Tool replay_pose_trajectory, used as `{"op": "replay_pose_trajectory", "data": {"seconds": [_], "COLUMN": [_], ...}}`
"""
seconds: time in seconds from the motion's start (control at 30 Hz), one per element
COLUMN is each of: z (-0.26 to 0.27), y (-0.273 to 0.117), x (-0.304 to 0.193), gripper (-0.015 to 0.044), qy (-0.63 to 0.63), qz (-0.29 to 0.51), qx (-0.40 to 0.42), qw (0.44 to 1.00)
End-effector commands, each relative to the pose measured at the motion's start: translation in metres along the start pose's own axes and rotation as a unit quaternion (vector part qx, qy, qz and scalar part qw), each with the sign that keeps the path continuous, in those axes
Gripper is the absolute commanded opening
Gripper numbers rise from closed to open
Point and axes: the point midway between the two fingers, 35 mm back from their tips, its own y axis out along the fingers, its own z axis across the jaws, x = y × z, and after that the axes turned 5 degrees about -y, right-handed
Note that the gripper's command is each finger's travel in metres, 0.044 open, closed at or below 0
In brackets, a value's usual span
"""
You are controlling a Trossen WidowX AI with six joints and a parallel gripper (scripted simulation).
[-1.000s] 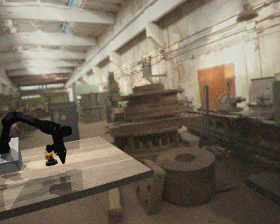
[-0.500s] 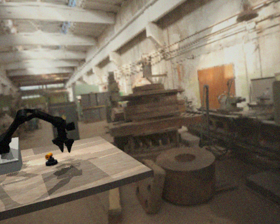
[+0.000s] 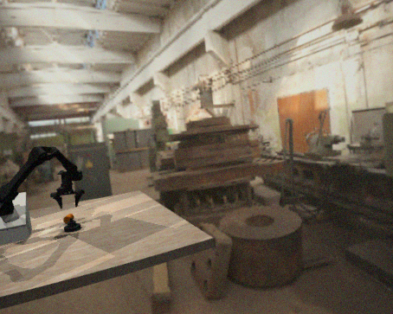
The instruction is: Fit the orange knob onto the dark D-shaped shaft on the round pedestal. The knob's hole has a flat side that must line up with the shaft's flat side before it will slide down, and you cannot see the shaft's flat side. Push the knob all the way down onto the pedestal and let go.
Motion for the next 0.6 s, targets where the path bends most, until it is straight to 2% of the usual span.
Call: {"op": "replay_pose_trajectory", "data": {"seconds": [0.0, 0.13, 0.57], "z": [-0.01, -0.009, -0.008], "y": [0.003, 0.025, 0.039], "x": [-0.001, -0.004, -0.006], "gripper": [0.044, 0.044, 0.044], "qy": [-0.013, -0.013, -0.013], "qz": [-0.013, -0.013, -0.013], "qx": [-0.004, -0.004, -0.004], "qw": [1.0, 1.0, 1.0]}}
